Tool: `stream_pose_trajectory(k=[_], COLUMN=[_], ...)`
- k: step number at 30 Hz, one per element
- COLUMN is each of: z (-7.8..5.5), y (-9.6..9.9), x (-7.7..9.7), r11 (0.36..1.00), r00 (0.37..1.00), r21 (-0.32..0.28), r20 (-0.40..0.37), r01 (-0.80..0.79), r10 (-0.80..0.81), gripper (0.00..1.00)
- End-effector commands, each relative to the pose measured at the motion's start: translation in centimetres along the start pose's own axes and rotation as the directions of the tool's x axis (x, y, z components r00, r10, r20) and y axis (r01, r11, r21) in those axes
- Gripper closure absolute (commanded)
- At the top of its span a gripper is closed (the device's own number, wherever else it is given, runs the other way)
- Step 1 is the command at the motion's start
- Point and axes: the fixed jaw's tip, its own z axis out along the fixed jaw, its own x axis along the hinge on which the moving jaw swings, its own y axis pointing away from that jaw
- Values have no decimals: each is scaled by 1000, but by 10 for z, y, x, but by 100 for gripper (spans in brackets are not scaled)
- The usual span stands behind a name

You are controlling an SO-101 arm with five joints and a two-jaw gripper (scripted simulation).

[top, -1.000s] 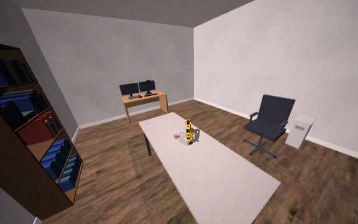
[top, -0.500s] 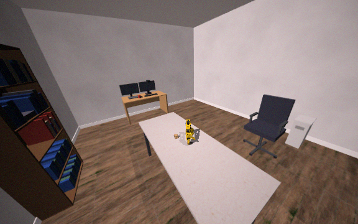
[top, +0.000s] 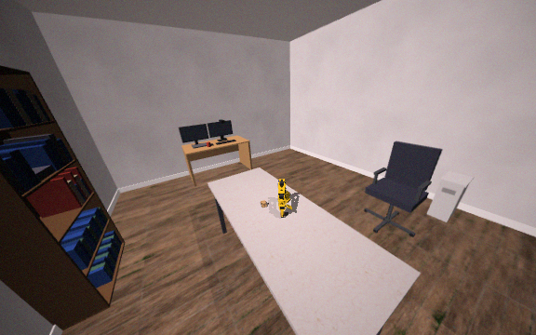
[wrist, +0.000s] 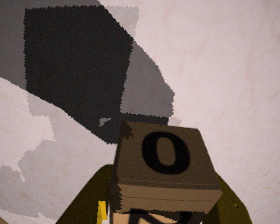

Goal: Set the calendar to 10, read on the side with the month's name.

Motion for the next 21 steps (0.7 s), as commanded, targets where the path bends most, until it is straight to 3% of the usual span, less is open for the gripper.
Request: stream_pose_trajectory(k=[1,21], z=[-2,5], y=[-3,-3], x=[-1,-1], r11=[1000,1000], r00=[1000,1000], r21=[24,24], r20=[-2,-2], r01=[6,6], r10=[-6,-6], gripper=[100,100])
